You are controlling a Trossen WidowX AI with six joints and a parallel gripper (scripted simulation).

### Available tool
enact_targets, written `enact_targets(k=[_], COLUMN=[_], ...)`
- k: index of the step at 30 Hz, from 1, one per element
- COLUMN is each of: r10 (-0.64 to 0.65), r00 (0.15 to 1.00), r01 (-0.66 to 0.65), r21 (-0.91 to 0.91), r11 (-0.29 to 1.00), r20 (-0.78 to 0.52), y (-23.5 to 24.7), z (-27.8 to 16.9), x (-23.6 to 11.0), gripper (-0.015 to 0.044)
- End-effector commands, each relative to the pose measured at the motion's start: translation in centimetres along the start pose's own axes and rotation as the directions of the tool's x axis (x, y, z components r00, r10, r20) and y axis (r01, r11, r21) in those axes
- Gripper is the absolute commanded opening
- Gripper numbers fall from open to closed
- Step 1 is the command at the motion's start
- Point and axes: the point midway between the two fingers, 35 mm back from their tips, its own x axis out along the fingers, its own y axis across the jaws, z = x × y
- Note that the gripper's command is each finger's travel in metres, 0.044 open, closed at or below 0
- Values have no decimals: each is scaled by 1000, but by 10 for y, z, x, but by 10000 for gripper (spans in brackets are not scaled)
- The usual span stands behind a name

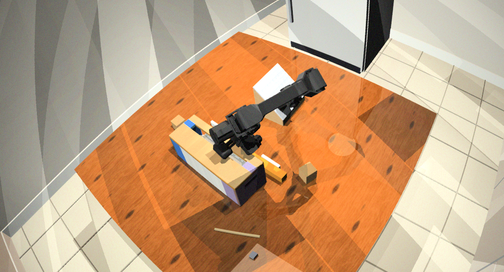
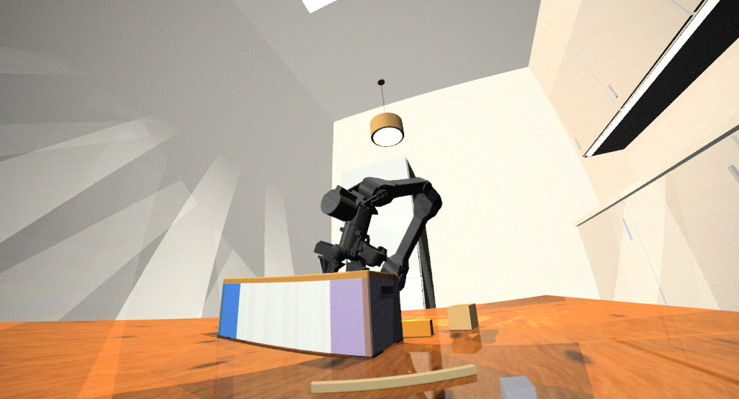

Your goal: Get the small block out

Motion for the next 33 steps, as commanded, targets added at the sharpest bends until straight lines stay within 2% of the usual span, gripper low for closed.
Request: enact_targets(k=[1,9,13,33], r10=[6,7,1,1], r00=[1000,1000,1000,1000], r01=[-6,-7,-1,-1], r21=[4,4,0,0], r11=[1000,1000,1000,1000], r20=[6,7,2,-1], y=[3,4,2,2], z=[3,7,4,-47], x=[8,19,14,32], gripper=[400,400,400,400])
